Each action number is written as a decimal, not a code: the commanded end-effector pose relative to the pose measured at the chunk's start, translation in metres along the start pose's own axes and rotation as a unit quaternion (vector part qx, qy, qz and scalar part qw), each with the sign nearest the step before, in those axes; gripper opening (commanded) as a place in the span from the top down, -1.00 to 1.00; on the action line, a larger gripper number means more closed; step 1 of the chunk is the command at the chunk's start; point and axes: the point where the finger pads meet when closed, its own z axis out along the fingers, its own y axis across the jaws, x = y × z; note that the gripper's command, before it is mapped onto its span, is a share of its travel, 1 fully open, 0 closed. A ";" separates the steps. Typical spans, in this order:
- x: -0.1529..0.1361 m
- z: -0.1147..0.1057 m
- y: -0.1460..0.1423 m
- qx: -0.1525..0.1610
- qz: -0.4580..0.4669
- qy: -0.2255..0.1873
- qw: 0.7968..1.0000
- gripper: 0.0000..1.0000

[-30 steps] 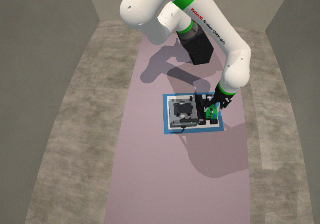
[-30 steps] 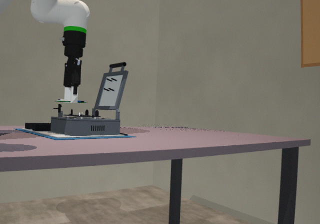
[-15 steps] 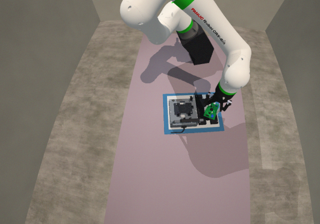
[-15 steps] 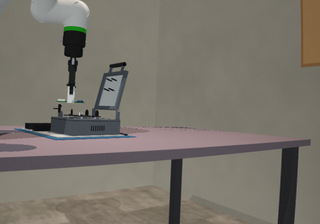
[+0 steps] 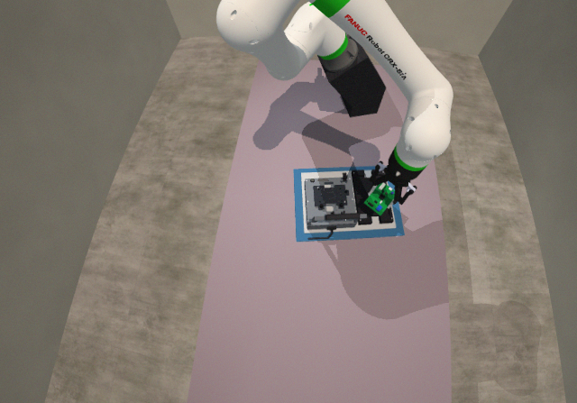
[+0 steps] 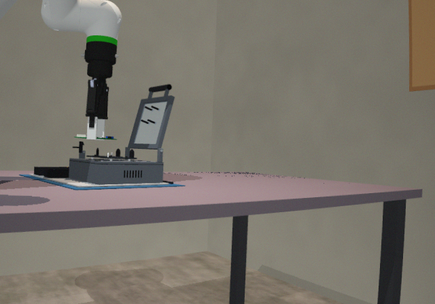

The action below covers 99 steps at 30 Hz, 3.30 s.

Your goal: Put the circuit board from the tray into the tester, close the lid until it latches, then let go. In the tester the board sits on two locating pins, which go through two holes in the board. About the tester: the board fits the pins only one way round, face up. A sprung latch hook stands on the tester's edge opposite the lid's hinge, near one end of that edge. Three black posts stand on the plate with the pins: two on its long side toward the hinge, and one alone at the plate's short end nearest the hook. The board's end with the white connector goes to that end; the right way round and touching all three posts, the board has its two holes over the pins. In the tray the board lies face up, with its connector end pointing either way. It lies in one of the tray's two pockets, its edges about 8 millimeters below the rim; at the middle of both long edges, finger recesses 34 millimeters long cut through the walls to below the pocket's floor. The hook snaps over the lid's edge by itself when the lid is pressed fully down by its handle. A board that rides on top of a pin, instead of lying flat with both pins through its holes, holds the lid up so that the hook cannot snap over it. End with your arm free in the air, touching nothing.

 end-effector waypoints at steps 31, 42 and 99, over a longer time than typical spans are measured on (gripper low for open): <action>0.000 0.000 0.000 0.001 0.271 0.002 0.963 0.09; 0.000 0.000 0.000 0.002 0.320 0.002 0.947 0.09; 0.000 0.000 0.000 0.002 0.389 0.002 0.921 0.09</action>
